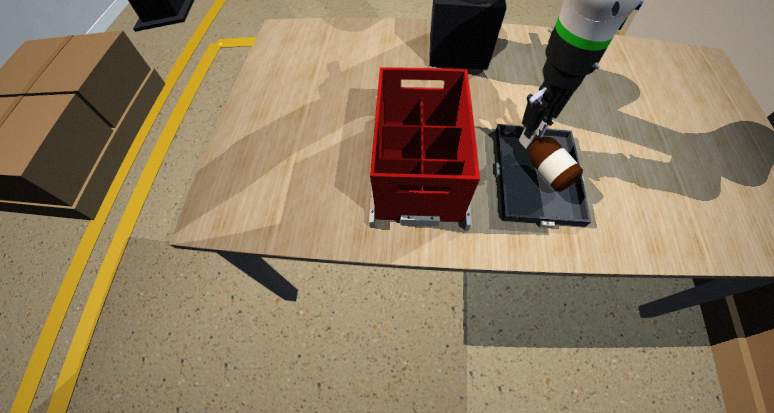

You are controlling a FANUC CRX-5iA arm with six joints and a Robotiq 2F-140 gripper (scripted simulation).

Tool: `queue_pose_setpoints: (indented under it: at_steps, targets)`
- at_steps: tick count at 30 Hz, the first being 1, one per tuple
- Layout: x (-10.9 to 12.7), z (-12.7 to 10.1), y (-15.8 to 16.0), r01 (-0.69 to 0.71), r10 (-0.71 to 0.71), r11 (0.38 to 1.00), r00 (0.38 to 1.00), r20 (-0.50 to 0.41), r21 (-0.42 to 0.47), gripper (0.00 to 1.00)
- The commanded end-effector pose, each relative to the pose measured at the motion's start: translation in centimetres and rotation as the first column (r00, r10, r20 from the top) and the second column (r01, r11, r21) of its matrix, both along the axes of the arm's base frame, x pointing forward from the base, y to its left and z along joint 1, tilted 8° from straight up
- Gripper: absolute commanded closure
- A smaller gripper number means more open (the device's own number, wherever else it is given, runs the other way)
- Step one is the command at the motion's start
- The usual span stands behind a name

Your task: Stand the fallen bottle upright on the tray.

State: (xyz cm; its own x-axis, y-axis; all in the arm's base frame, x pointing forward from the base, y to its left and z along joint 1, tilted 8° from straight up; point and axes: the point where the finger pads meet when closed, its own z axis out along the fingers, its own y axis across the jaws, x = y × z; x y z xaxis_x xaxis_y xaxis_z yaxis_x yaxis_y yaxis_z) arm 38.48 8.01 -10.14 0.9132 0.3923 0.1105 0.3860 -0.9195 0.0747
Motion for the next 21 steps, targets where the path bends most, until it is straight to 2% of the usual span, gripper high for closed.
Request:
queue_pose_setpoints:
  at_steps: [1,21]
  targets:
    - [0.0,0.4,0.0,0.000,0.000,1.000,1.000,0.000,0.000,1.00]
    - [-0.4,2.8,0.1,0.000,0.000,1.000,1.000,0.000,0.000,1.00]
